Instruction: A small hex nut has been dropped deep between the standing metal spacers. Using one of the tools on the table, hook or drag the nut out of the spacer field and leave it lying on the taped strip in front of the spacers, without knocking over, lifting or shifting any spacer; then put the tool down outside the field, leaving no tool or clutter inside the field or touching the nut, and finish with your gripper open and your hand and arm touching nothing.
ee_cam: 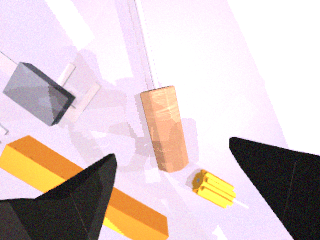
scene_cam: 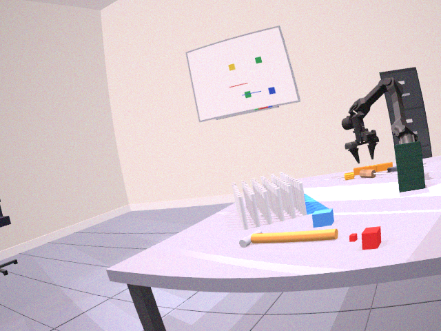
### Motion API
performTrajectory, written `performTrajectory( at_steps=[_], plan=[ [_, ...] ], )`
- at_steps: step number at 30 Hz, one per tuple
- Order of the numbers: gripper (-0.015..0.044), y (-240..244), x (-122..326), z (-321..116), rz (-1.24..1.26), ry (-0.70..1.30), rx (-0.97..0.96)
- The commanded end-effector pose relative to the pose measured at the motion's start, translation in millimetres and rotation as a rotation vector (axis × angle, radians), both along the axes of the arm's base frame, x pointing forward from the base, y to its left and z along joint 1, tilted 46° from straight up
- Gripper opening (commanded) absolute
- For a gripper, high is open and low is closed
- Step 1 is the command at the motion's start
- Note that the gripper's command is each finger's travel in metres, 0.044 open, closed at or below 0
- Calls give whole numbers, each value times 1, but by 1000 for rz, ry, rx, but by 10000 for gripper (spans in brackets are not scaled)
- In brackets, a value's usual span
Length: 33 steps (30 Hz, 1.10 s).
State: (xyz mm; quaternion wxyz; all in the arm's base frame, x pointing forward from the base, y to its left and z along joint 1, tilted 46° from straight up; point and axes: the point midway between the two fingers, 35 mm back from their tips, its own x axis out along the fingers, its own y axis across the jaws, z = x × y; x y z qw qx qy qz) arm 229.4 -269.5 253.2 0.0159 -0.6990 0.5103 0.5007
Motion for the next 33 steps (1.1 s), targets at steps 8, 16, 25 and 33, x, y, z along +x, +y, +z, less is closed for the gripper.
performTrajectory(
  at_steps=[8,16,25,33],
  plan=[
    [440,0,-2,0,-653,-657,15],
    [440,0,-3,1,-1249,-1218,39],
    [440,0,-4,2,-1815,-1707,66],
    [440,0,-5,3,-2247,-2044,83]
  ],
)
